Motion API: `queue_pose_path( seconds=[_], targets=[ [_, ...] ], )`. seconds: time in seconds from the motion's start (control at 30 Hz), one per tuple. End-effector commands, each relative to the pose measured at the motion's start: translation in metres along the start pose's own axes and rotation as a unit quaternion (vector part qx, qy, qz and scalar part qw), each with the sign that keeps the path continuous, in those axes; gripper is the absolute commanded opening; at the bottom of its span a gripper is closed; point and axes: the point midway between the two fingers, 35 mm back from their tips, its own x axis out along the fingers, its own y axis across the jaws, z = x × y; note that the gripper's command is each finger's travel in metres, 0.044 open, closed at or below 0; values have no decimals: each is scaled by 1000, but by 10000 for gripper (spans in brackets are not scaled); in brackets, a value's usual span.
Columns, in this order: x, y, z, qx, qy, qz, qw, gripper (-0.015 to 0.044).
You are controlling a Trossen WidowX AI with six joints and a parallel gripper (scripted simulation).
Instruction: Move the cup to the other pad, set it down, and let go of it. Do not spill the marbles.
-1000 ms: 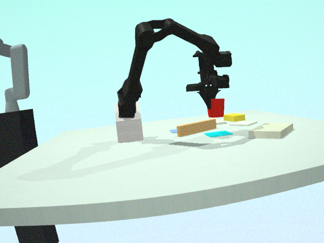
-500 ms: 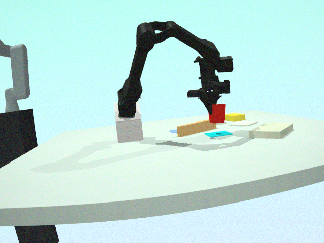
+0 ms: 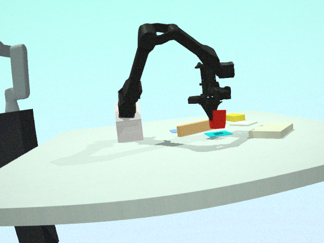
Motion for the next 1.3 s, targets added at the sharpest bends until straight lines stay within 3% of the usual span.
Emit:
queue_pose_path(
  seconds=[0.0,0.73,0.9,1.27],
  targets=[
    [8,-1,-2,-5,-2,-2,1000,0],
    [15,-1,0,0,0,-1,1000,0],
    [15,-1,0,0,0,-1,1000,128],
    [11,-1,0,0,0,-1,1000,128]
  ],
)
